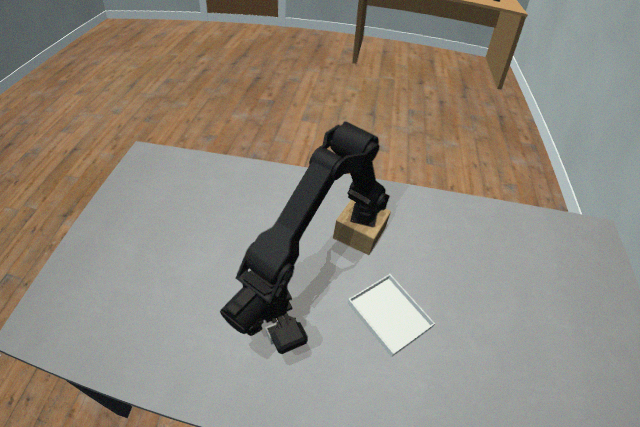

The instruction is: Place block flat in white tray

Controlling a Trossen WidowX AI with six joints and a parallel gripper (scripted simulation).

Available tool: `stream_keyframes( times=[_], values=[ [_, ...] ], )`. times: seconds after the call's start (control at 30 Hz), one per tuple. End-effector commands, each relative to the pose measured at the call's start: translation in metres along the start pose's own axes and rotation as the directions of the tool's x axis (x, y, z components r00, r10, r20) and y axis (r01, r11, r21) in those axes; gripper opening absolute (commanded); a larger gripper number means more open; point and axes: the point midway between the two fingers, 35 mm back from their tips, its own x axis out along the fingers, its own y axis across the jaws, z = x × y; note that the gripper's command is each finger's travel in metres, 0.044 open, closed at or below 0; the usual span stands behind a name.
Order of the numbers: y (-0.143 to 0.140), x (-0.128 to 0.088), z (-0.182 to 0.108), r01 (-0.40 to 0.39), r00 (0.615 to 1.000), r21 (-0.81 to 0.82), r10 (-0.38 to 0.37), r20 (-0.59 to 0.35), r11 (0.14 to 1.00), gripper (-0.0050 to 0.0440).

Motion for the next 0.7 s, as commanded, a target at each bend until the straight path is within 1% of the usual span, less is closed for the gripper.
stream_keyframes(
  times=[0.0,0.4,0.67],
  values=[
    [0.002,-0.002,0.003,-0.008,1.0,0.001,0.008,0.021,1.0,0.0227],
    [0.002,0.008,0.004,-0.008,1.0,0.001,0.008,0.021,1.0,0.0227],
    [0.002,0.011,0.005,-0.008,1.0,0.001,0.008,0.021,1.0,0.0227]
  ],
)
